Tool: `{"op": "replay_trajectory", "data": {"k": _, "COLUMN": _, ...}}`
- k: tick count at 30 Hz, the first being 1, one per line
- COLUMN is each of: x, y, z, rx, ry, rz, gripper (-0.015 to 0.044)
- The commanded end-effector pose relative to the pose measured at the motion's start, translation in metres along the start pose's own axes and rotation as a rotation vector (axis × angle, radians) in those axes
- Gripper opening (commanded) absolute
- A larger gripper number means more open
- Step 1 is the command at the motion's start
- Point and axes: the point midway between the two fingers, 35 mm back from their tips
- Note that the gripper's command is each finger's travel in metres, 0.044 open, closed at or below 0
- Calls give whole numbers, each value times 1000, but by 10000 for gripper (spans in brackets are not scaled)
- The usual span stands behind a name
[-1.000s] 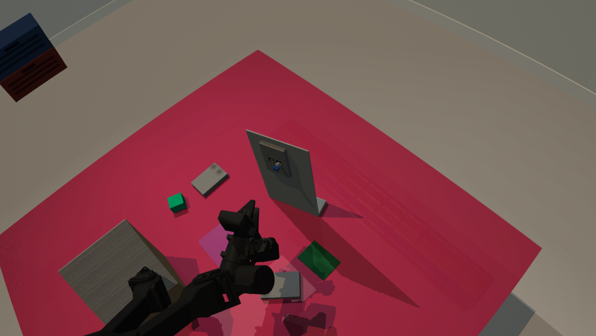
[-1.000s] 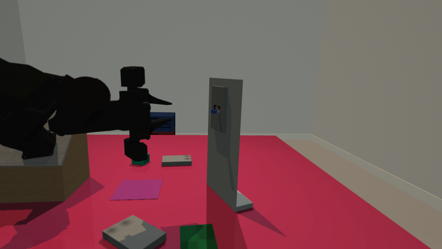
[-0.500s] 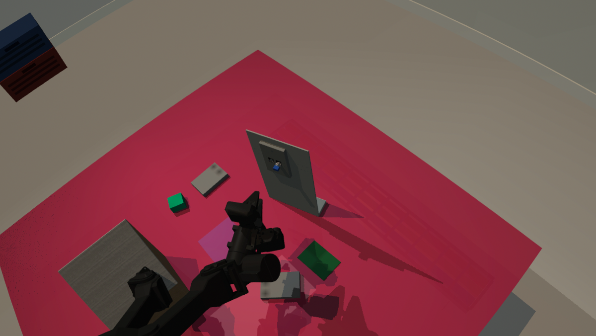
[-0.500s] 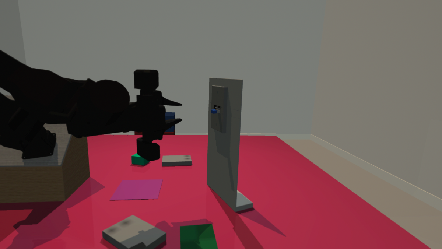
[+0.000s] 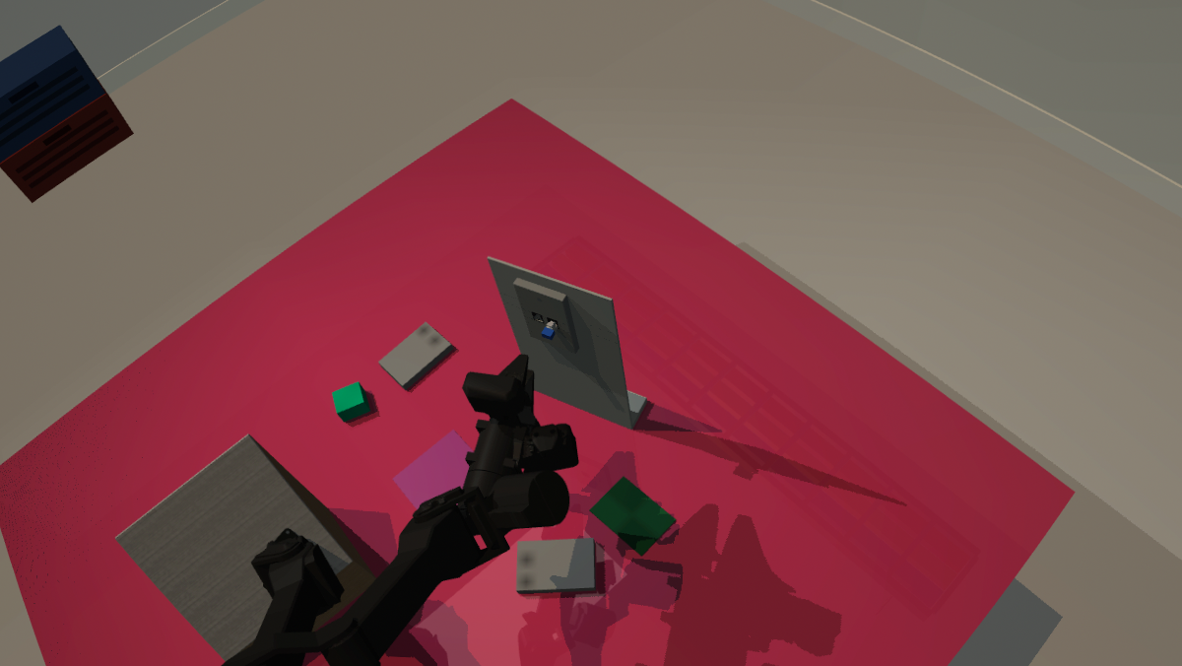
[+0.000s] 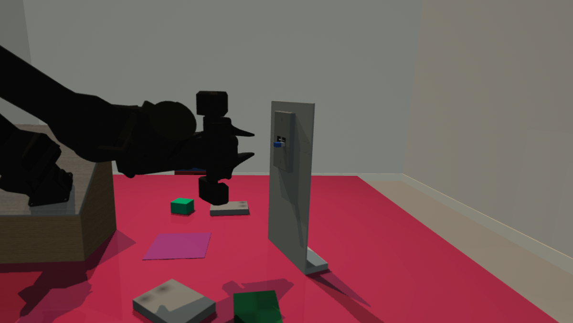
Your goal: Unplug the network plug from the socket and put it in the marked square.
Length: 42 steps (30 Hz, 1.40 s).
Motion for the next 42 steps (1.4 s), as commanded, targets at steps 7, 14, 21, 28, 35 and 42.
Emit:
{"op": "replay_trajectory", "data": {"k": 7, "x": -6, "y": 1, "z": 13, "rx": 3, "ry": -6, "rz": 5, "gripper": 156}}
{"op": "replay_trajectory", "data": {"k": 14, "x": -9, "y": 2, "z": 22, "rx": 3, "ry": -6, "rz": 4, "gripper": 156}}
{"op": "replay_trajectory", "data": {"k": 21, "x": -12, "y": 3, "z": 31, "rx": 2, "ry": -7, "rz": 4, "gripper": 156}}
{"op": "replay_trajectory", "data": {"k": 28, "x": -14, "y": 3, "z": 40, "rx": 2, "ry": -7, "rz": 4, "gripper": 156}}
{"op": "replay_trajectory", "data": {"k": 35, "x": -15, "y": 3, "z": 50, "rx": 1, "ry": -7, "rz": 5, "gripper": 156}}
{"op": "replay_trajectory", "data": {"k": 42, "x": -16, "y": 3, "z": 55, "rx": 0, "ry": -8, "rz": 5, "gripper": 104}}
Point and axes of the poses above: the point midway between the two fingers, 35 mm back from their tips, its own z axis out along the fingers, its own y axis across the jaws, x = y × z, and after that the axes turned 13 degrees about z, right-handed
